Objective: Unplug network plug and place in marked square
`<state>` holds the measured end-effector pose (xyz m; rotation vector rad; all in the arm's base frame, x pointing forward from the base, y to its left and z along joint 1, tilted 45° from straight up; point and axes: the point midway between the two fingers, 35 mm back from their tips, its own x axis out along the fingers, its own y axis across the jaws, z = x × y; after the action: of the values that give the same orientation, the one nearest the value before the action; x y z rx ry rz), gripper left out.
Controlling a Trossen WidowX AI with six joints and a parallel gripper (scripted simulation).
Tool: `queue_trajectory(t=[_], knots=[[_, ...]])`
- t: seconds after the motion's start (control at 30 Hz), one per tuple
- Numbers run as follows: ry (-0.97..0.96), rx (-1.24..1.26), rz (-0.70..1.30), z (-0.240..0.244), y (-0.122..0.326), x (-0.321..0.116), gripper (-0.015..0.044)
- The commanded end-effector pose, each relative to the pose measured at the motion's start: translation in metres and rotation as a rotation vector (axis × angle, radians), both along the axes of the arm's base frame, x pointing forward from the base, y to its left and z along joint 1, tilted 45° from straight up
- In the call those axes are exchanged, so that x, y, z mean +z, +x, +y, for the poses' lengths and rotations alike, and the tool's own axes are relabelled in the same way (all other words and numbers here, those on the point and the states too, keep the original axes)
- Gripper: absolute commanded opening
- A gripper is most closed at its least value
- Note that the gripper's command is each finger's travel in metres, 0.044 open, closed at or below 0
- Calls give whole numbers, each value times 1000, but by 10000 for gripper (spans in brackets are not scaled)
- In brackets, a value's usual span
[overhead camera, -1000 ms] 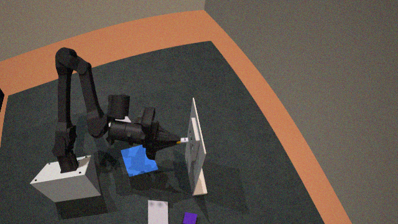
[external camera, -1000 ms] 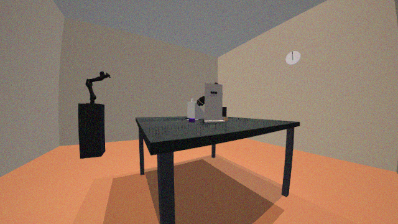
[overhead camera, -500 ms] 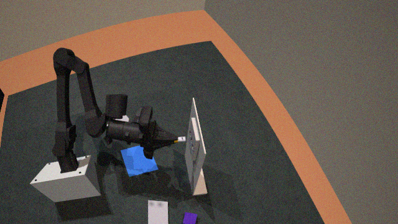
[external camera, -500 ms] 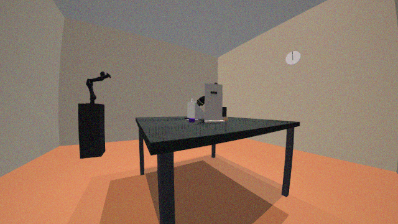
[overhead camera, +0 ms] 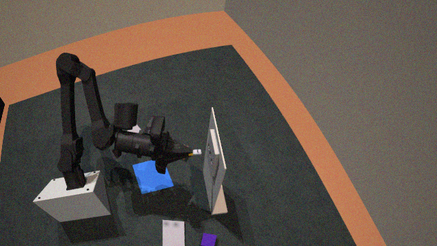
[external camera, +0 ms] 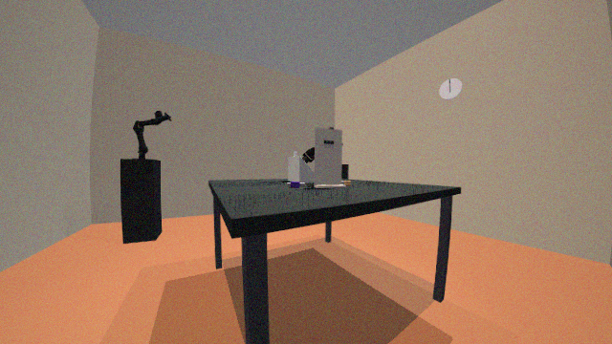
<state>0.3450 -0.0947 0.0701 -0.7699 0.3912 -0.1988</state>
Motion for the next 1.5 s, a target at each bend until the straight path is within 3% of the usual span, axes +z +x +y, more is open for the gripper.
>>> queue_trajectory(t=[0.0,1.47], knots=[[4,-4,10,1,-5,-2,0],[5,-4,11,9,-19,5,0]])
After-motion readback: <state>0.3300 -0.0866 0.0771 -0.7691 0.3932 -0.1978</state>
